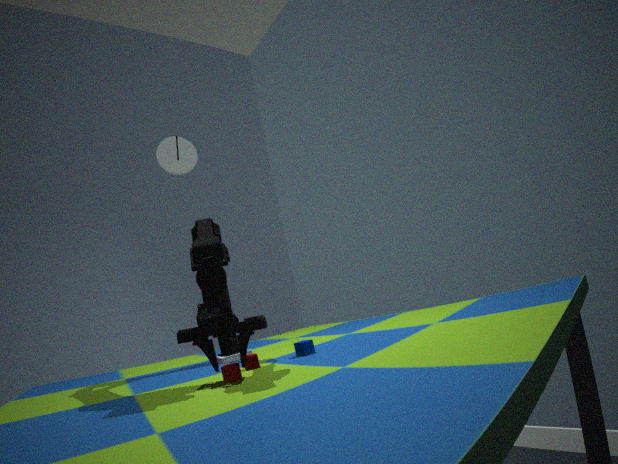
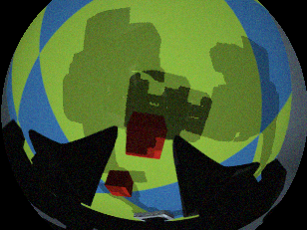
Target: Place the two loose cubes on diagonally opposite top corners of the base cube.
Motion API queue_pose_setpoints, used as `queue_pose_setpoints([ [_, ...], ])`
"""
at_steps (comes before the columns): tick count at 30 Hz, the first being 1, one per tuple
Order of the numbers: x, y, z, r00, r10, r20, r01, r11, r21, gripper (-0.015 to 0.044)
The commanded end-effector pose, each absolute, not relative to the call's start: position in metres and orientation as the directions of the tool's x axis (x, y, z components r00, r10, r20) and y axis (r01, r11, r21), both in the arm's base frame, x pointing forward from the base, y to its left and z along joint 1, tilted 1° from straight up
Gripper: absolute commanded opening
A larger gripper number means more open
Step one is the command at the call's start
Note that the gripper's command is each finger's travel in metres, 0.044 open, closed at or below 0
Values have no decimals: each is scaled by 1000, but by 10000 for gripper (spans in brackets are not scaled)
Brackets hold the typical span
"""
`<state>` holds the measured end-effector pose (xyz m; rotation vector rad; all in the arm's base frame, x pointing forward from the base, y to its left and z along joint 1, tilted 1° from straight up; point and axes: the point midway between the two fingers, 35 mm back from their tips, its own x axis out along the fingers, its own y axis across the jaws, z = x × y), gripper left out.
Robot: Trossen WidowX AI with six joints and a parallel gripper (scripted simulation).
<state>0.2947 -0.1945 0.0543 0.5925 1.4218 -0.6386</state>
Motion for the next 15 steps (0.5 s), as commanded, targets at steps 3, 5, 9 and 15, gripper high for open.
queue_pose_setpoints([
  [3,293,-193,47,33,-38,-999,709,705,-3,212],
  [5,293,-193,47,33,-38,-999,709,705,-3,160],
  [9,293,-193,47,33,-38,-999,709,705,-3,105],
  [15,298,-194,54,82,-44,-996,716,697,28,105],
])
